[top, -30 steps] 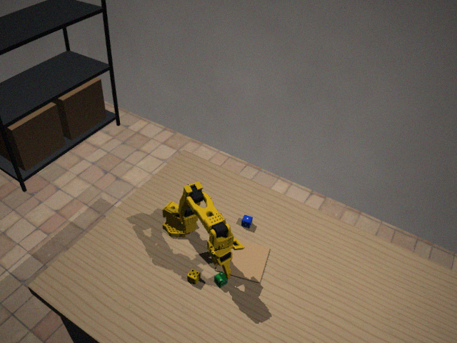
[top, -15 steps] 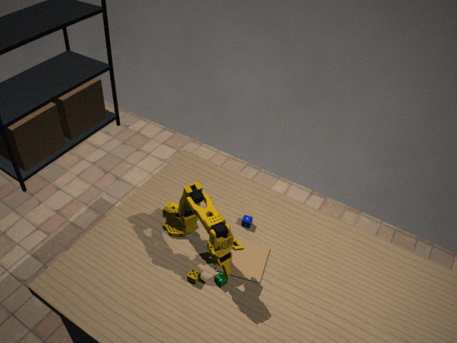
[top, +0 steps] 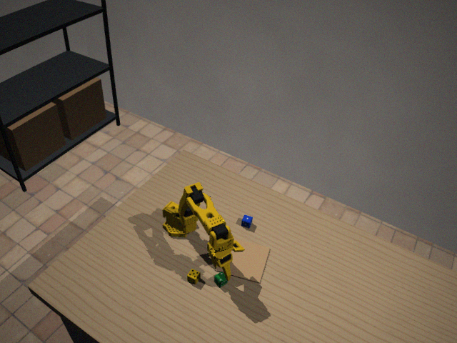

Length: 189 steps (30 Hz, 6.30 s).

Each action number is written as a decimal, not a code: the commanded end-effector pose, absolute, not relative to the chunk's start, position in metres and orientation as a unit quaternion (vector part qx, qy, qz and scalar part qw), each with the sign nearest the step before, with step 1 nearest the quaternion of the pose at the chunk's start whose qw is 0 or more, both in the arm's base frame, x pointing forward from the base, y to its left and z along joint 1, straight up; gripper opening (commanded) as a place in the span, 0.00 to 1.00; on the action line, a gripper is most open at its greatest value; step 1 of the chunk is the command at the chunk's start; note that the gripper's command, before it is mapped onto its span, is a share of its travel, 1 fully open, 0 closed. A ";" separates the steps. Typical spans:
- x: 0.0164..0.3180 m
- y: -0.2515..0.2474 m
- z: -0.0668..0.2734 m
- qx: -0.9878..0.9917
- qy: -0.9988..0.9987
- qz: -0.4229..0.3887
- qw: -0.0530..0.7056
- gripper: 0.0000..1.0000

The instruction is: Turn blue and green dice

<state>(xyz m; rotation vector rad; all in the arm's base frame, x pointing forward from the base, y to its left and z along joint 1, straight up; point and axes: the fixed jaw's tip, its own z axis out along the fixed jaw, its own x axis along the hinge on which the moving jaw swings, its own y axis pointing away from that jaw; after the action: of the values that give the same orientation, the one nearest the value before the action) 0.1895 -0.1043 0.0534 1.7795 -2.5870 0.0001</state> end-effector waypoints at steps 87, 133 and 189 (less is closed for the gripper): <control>0.203 -0.112 0.022 0.566 -0.824 0.017 -0.009 0.16; 0.201 -0.111 0.072 0.566 -0.824 0.017 -0.009 0.00; 0.208 -0.110 0.066 0.297 -0.952 0.051 -0.049 0.00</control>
<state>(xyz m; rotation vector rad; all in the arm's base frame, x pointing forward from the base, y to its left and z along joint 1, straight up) 0.2030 -0.1064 0.0538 0.9684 -3.0360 0.0795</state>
